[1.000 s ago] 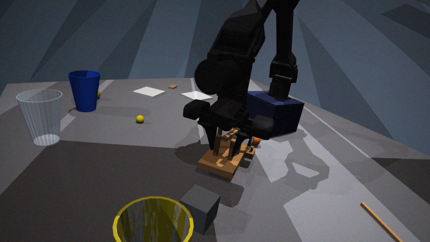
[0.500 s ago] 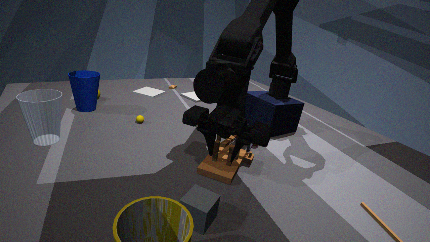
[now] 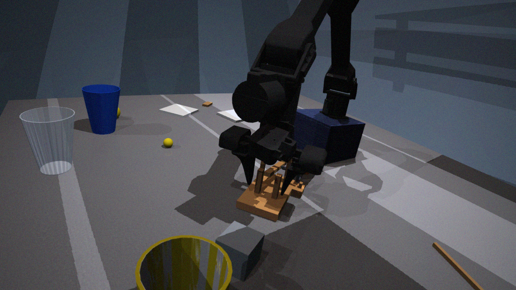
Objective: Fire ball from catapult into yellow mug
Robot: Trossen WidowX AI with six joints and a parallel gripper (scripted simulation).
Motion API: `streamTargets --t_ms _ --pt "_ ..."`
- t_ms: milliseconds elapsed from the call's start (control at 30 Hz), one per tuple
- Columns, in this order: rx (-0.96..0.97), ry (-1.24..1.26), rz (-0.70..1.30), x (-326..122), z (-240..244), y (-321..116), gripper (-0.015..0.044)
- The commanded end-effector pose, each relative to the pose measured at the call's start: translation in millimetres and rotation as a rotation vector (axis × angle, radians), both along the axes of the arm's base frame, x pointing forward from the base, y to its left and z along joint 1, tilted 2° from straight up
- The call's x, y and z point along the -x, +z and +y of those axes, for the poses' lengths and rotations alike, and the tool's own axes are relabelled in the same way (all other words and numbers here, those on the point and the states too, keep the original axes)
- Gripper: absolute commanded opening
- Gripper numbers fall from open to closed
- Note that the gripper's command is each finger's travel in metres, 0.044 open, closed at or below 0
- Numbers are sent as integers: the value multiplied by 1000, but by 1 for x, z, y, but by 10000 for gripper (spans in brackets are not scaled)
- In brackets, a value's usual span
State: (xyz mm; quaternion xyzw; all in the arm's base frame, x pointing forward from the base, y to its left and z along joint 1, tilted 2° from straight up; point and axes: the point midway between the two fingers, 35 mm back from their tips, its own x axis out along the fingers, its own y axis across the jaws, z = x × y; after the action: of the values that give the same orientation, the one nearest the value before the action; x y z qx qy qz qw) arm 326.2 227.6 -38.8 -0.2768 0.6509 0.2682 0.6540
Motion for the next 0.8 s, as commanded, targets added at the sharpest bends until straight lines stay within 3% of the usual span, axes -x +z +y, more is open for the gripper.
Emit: streamTargets --t_ms 0,167,233,333,567,767 --pt "0 0 -1 -1 1 11 420" --pt "0 0 0 1 1 90 440" --pt "0 0 0 3 0 101 440" --pt "-2 3 -4 -1 2 83 440" --pt "3 -2 -4 2 0 92 440" --pt "3 -2 -4 2 0 48 440"
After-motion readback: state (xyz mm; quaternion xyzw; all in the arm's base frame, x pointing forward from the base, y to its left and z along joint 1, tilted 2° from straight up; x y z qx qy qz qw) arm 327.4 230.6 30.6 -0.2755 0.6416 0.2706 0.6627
